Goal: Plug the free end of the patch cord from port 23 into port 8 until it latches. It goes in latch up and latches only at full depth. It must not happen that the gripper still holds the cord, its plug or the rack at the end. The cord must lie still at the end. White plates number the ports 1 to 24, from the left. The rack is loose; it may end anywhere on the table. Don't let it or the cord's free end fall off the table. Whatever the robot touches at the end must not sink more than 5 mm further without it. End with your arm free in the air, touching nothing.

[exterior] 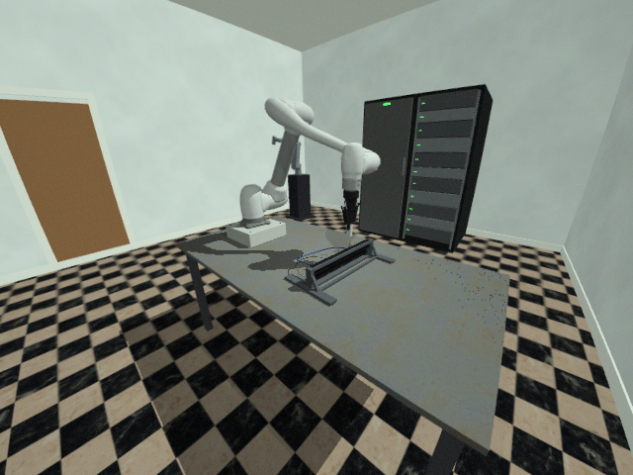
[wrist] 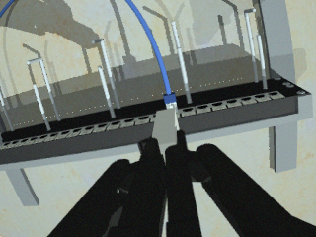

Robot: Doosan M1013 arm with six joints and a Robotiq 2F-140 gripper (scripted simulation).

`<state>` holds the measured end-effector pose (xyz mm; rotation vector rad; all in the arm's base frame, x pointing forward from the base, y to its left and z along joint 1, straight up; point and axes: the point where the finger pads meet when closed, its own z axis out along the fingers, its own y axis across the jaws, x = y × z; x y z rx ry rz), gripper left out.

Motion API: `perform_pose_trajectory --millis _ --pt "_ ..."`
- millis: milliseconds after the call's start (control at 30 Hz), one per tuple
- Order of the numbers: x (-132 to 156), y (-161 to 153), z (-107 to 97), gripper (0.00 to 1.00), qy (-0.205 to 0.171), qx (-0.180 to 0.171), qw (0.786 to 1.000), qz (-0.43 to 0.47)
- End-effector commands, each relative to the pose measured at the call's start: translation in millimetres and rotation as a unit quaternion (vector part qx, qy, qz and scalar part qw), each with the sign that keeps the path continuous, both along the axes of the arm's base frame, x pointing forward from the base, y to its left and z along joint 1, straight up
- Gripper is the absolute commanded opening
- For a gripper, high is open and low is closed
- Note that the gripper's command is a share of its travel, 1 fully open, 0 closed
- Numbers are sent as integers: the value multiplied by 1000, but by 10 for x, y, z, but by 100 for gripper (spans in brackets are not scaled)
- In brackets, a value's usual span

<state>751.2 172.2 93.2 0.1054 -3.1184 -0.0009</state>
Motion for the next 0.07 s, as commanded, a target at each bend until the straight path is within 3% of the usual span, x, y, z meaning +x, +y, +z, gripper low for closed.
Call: perform_pose_trajectory --millis 0,33 --pt "0 0 2 0 0 0 1000 0" --pt "0 0 2 0 0 0 1000 0"
